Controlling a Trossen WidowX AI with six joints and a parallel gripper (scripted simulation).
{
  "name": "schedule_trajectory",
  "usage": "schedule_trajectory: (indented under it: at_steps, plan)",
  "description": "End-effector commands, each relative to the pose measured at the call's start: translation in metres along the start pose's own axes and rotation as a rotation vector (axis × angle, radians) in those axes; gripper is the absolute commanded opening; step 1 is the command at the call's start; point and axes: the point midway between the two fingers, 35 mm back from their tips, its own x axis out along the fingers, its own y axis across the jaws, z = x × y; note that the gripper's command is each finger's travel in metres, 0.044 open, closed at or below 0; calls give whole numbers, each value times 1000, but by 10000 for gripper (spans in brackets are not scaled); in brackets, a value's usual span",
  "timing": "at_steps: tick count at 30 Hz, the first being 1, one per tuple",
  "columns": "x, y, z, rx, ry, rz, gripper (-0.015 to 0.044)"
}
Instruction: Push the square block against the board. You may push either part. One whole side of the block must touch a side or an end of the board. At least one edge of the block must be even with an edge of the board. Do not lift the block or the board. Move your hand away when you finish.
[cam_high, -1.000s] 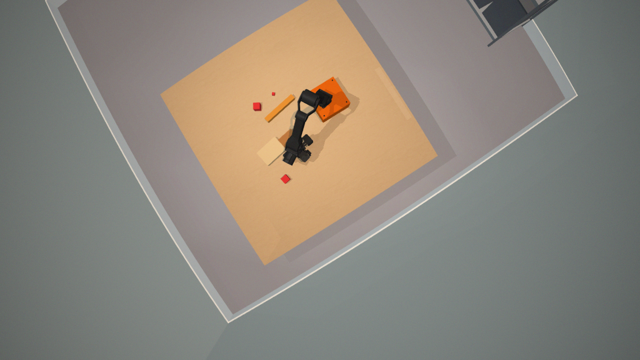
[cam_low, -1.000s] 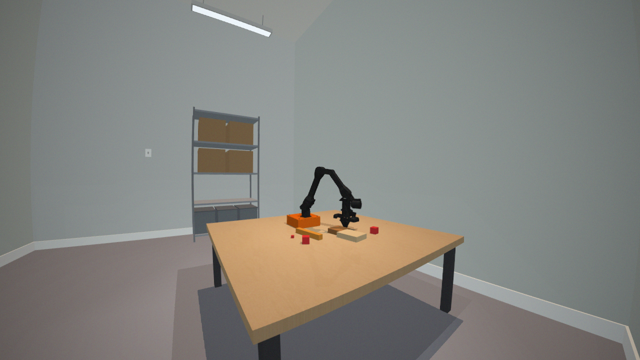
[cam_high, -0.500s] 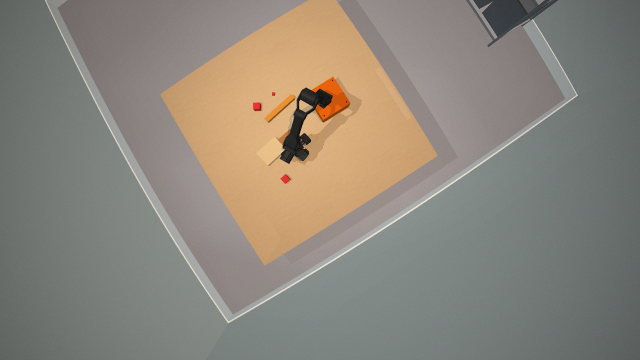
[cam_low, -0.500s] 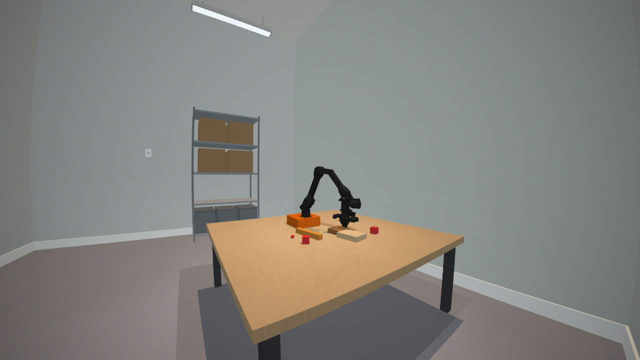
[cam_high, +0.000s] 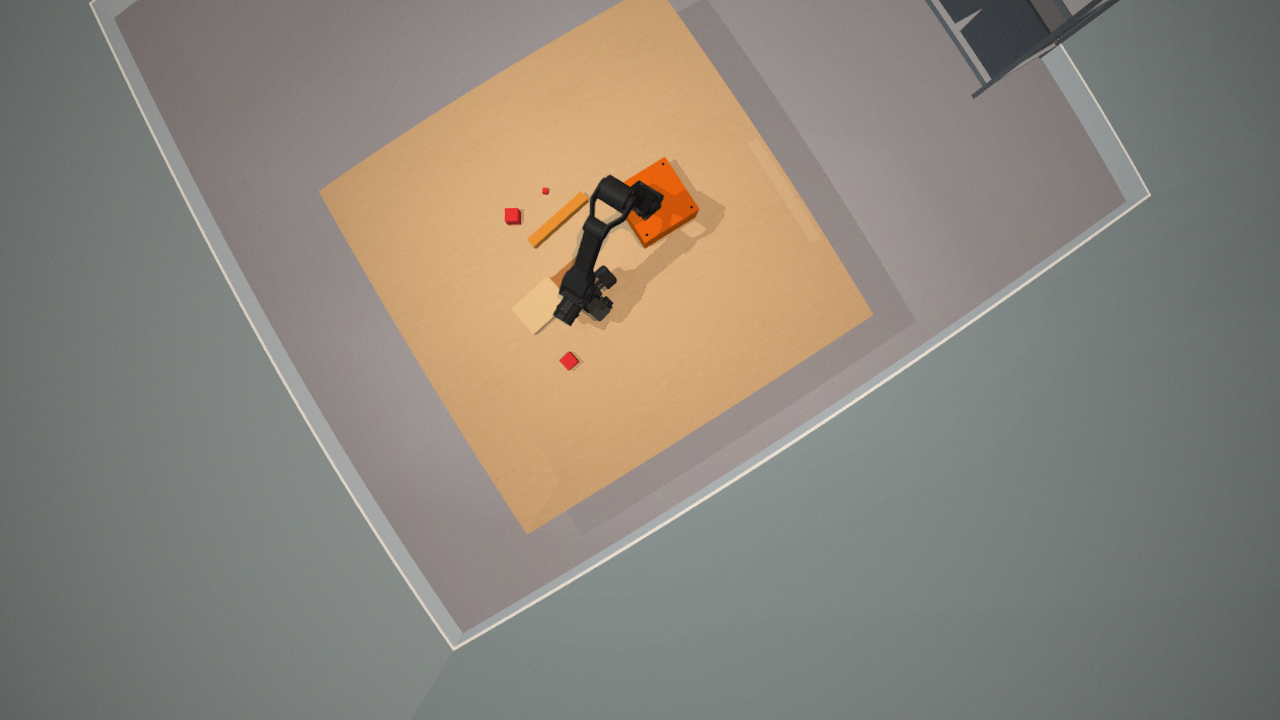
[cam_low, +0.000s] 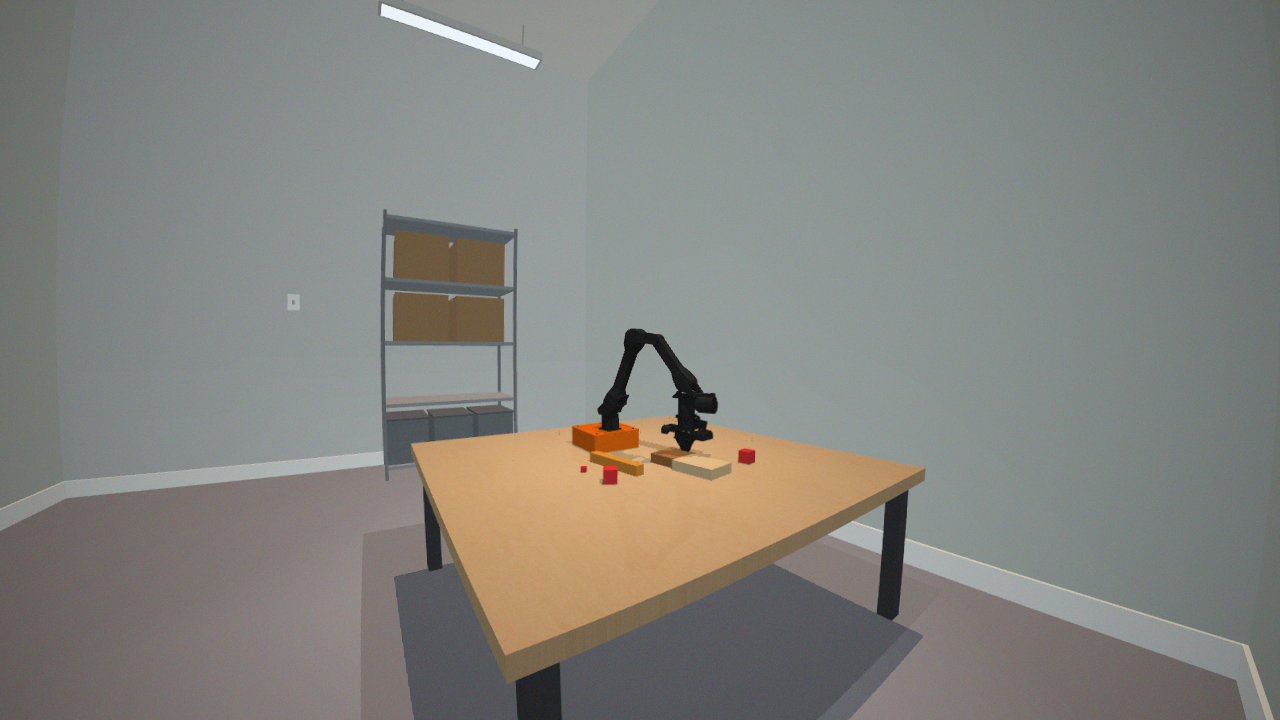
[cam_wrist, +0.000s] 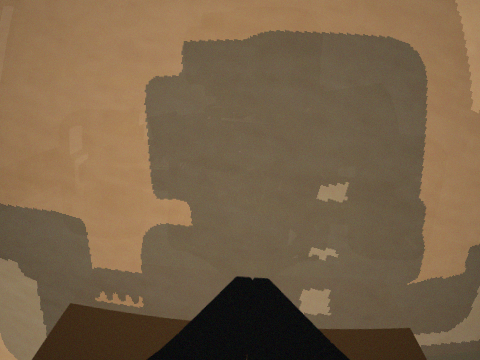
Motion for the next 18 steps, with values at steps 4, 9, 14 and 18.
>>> schedule_trajectory:
  at_steps: [4, 9, 14, 18]
  plan:
    - [0, 0, -9, -1, 4, -2, 0]
    - [0, 0, -14, -1, 4, -2, 0]
    - [0, 0, -17, -1, 5, -2, 0]
    - [0, 0, -12, -1, 4, -2, 0]
